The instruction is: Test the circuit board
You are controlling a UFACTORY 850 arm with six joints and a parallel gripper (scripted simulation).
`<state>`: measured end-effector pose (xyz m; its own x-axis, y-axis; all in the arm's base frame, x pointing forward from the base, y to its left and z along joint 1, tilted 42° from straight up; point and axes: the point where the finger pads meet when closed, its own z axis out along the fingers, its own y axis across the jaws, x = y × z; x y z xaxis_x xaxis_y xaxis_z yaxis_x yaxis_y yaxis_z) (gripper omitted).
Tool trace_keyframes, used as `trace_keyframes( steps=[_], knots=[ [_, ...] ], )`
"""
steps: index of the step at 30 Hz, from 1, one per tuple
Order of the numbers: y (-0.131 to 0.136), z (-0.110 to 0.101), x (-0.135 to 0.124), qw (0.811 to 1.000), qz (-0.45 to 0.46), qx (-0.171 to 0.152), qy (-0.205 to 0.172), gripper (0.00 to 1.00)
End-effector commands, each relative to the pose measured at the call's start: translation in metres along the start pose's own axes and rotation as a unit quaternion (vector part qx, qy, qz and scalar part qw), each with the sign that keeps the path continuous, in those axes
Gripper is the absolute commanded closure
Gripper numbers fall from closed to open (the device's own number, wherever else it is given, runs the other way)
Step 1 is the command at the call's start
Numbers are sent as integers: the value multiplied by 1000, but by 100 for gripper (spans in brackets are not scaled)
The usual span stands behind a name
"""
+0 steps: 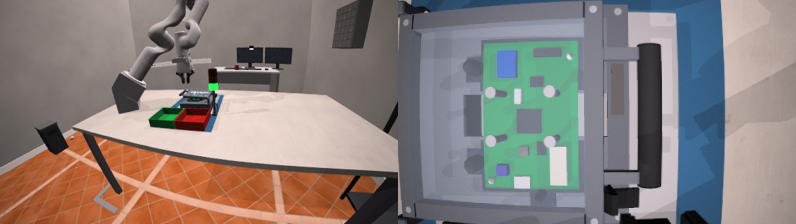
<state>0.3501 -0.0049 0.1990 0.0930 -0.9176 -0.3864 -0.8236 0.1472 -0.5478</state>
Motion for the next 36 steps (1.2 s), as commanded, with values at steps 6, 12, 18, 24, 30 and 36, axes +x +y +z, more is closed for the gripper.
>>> trace_keyframes(
  steps=[6, 12, 18, 24, 30, 36],
  knots=[
    [1, 0, 15, 1000, 0, 0, 0, 72],
    [3, 0, 40, 1000, 0, 0, 0, 72],
    [4, 0, 59, 1000, 0, 0, 0, 72],
    [5, 0, 63, 1000, 0, 0, 0, 72],
    [5, 1, 63, 1000, 0, 0, 0, 72],
    [5, 6, 63, 1000, 0, 0, 0, 72]
  ],
)
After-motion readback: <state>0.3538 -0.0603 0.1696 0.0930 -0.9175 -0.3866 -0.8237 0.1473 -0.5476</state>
